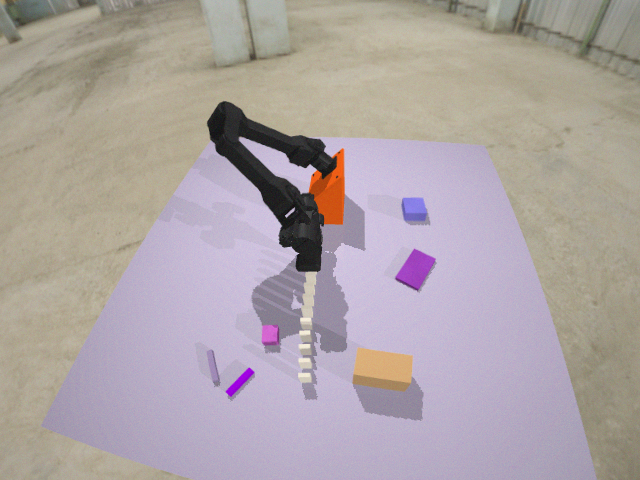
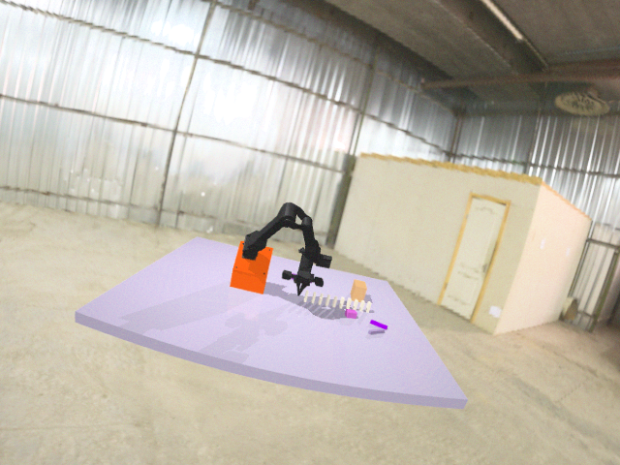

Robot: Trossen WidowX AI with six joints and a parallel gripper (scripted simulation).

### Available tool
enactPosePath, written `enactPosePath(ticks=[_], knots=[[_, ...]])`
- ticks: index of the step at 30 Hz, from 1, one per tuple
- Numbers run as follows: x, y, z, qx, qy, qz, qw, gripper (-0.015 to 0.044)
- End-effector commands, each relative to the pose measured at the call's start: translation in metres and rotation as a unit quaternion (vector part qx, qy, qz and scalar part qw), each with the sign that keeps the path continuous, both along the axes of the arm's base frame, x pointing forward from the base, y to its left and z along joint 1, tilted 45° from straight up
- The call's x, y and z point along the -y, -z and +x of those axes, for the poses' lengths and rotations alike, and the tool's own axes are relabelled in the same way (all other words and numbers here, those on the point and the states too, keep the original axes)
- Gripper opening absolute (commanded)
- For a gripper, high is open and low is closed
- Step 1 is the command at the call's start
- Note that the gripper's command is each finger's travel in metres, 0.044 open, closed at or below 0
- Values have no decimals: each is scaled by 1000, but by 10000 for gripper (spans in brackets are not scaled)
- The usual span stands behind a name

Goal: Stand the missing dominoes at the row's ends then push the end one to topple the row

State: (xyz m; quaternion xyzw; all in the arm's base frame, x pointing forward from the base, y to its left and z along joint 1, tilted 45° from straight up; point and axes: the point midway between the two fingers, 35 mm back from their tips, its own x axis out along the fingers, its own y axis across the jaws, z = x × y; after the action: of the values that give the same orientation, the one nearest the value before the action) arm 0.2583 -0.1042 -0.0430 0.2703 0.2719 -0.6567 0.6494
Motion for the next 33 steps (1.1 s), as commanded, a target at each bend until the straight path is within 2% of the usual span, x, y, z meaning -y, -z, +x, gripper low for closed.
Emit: enactPosePath(ticks=[1, 19, 22, 33], knots=[[2, 0, 7, 1, -1, -3, 1000, 0], [0, 0, 31, 5, -2, 1, 1000, 0], [-28, -8, 57, 38, -40, 20, 998, 0], [-40, -43, 57, 3, -1, -1, 1000, 0]])
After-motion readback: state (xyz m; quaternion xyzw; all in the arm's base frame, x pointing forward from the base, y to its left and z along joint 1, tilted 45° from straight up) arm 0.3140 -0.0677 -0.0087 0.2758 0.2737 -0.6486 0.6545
